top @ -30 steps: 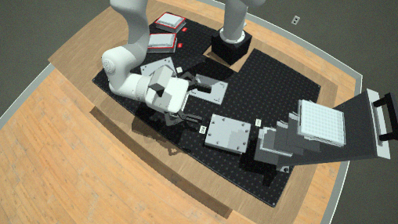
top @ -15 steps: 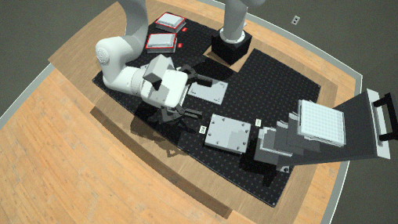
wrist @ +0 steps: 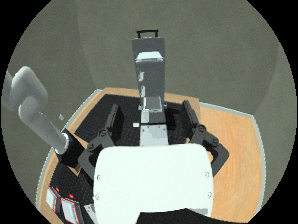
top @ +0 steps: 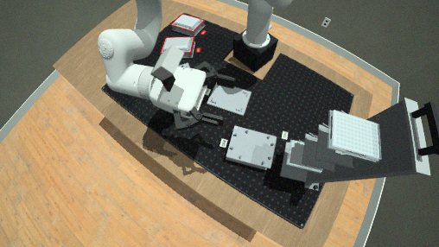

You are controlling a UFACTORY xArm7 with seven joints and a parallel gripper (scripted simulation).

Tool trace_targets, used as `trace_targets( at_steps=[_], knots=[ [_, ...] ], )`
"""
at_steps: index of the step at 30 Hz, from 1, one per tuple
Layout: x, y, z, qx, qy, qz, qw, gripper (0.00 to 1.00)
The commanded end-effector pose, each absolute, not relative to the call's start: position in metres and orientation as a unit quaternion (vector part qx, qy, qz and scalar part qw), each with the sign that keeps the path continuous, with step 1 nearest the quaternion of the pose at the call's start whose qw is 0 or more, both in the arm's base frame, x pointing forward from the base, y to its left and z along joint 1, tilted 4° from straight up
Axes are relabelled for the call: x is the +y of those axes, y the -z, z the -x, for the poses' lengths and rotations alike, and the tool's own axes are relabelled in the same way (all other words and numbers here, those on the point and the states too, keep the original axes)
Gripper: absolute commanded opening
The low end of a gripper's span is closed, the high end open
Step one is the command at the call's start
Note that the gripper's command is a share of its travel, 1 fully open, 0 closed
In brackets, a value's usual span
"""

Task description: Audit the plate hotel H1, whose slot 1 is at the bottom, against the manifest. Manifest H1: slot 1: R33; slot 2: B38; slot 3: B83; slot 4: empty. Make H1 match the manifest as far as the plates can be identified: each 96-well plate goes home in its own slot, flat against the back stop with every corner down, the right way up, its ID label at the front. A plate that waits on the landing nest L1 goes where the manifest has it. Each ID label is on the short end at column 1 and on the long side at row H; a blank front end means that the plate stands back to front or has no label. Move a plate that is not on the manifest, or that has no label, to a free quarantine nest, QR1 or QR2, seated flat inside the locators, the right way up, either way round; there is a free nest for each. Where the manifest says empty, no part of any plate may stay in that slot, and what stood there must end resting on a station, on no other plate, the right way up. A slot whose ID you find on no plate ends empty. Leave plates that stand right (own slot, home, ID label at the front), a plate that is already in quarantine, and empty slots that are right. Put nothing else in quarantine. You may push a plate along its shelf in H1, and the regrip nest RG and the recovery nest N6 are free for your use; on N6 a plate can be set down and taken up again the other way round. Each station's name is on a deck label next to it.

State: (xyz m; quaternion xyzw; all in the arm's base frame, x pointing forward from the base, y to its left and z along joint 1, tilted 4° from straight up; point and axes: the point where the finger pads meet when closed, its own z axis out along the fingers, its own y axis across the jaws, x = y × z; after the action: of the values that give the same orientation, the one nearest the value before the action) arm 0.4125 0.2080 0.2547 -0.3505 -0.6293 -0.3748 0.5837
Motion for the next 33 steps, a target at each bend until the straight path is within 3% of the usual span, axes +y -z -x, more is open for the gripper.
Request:
trace_targets(
  at_steps=[1, 33],
  knots=[
    [0.208, -0.267, -0.412, -0.631, 0.376, 0.349, 0.582, 1.0],
    [0.241, -0.279, -0.394, -0.631, 0.376, 0.349, 0.582, 1.0]
  ],
)
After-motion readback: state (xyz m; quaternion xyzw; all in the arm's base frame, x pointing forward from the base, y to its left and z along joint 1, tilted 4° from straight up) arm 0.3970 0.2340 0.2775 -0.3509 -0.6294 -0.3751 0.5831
